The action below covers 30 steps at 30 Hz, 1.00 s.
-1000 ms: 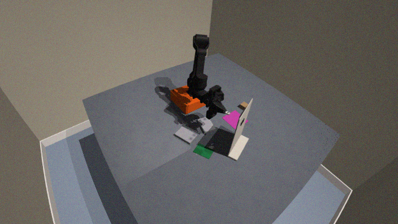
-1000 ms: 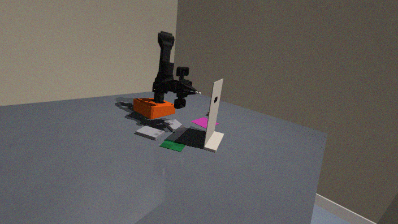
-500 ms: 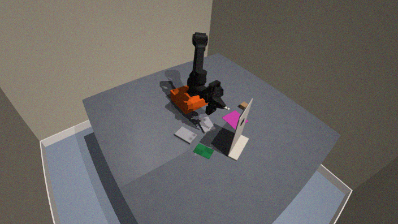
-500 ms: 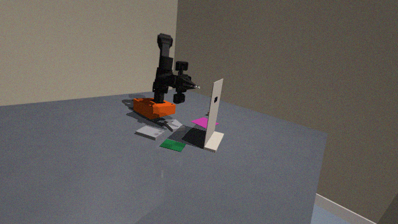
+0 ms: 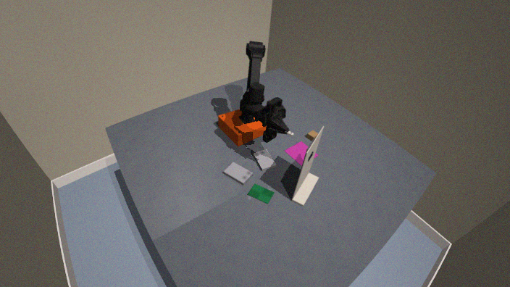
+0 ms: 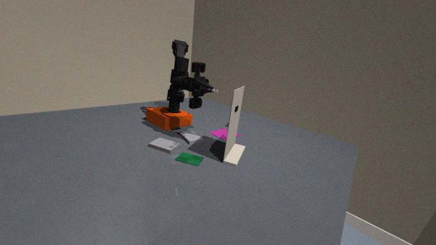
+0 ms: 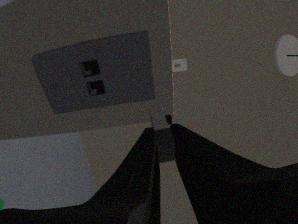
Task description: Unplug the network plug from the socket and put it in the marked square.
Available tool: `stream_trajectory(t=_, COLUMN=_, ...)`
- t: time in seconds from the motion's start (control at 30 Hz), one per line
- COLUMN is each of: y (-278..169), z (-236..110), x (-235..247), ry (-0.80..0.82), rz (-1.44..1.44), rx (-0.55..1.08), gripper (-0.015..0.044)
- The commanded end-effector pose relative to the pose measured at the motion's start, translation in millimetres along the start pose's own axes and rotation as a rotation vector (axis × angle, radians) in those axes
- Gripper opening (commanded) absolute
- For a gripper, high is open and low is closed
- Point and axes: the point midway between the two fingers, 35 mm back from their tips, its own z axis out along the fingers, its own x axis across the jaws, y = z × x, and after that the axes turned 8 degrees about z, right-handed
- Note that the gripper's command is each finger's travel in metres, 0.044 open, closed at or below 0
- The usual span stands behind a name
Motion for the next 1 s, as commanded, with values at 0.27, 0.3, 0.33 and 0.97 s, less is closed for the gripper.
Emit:
stream_trajectory(t=0.27, y=19, z=18, x=19, ry=0.105, rz=0.055, rx=-0.023, gripper=0.0)
stream_trajectory(t=0.3, y=21, z=20, x=21, ry=0.116, rz=0.06, rx=-0.025, gripper=0.0)
stream_trajectory(t=0.33, y=23, z=21, x=24, ry=0.128, rz=0.065, rx=-0.026, gripper=0.0)
stream_trajectory(t=0.97, y=66, z=40, x=72, ry=0.374, rz=0.108, rx=-0.056, gripper=0.0)
